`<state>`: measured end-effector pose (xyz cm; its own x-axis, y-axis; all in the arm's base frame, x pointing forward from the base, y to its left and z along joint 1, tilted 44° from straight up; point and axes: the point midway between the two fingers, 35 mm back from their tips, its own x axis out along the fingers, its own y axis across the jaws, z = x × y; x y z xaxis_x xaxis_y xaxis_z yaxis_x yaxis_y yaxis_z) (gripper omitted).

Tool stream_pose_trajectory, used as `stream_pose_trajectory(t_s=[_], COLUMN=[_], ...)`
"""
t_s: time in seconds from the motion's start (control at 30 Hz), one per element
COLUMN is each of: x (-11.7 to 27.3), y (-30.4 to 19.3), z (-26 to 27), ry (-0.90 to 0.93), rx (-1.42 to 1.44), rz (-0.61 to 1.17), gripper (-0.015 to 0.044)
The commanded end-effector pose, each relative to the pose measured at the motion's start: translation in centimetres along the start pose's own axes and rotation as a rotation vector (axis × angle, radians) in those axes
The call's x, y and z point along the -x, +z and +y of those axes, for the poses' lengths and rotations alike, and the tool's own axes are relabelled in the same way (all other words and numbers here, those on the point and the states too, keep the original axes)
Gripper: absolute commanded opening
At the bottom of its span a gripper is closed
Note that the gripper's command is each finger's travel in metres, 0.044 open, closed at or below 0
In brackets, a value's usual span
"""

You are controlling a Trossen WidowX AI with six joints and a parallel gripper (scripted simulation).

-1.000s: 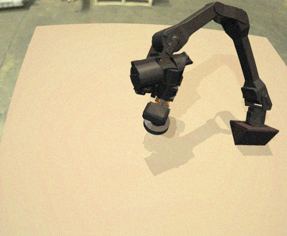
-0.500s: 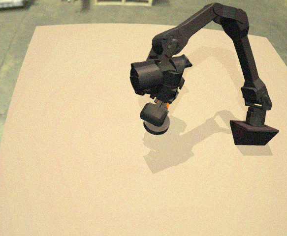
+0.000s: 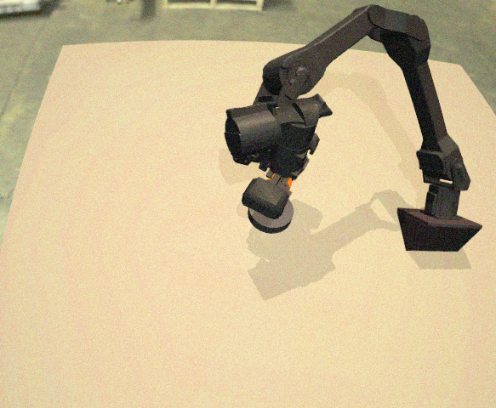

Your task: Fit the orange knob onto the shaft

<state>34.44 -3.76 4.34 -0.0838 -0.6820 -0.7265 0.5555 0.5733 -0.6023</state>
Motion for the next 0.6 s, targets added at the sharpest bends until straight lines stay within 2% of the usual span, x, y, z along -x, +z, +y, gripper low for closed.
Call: stream_pose_trajectory(t_s=[0.0,0.27,0.57], x=[0.02,0.02,0.90], y=[0.01,0.01,0.11], z=[0.00,0.00,0.12], ry=[0.000,0.000,0.002], rx=[0.003,0.003,0.003], rz=[0.000,0.000,0.000], gripper=[0.0236,0.0440,0.0440])
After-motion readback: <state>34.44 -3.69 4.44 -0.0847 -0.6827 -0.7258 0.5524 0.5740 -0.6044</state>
